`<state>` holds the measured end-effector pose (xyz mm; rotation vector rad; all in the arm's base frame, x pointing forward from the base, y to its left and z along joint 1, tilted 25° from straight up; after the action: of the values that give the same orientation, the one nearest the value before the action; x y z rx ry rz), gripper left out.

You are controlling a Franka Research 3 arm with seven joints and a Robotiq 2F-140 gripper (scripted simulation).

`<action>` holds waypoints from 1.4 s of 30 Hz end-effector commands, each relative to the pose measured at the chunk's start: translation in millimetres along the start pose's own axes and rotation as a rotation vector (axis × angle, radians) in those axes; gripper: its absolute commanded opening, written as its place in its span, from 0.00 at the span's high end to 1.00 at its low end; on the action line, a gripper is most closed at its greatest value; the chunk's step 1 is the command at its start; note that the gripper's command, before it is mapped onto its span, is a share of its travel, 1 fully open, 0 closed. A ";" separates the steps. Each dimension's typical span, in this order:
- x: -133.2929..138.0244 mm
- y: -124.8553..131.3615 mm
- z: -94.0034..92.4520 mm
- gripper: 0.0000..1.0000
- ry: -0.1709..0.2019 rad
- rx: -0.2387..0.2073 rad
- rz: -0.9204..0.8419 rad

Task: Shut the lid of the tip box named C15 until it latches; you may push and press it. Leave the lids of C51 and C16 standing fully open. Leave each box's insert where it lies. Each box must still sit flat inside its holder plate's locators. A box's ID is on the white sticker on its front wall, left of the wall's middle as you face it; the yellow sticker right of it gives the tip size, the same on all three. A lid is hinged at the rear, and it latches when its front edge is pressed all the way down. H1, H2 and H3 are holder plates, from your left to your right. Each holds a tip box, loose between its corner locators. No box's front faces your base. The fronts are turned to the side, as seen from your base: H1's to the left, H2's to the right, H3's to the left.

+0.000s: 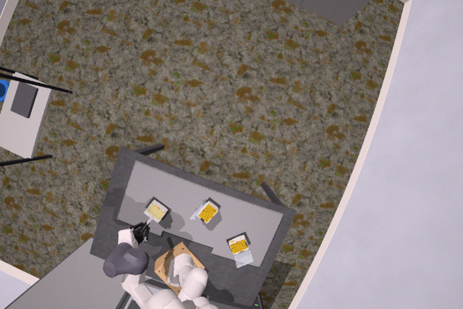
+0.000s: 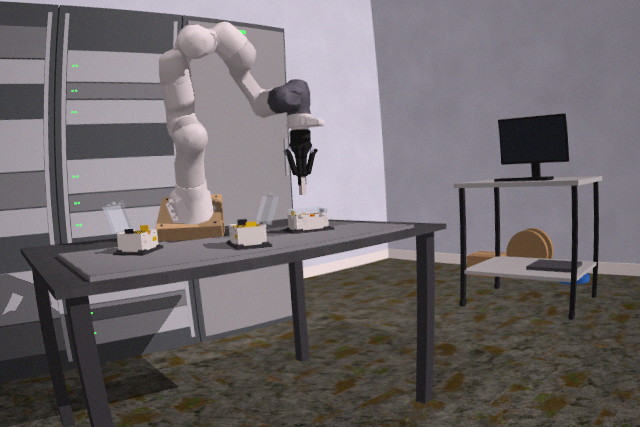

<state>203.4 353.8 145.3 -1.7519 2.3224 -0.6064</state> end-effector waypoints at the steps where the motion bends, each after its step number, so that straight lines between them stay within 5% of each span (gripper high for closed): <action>1: -4.0 4.8 2.8 1.00 -0.016 -0.003 0.027; 25: -3.8 10.9 10.7 1.00 -0.016 -0.003 0.027; 42: -4.2 10.9 35.7 1.00 -0.016 -0.003 0.027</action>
<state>206.3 351.9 112.4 -1.7315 2.3288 -0.5943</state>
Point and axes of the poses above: the point where the finger pads meet when closed, its own z axis out along the fingers, its own x axis across the jaws, y = z × x, the point moved 4 cm from there along -z, back along the fingers, and after that the axes turned 4 degrees about z, right-handed, at the moved point
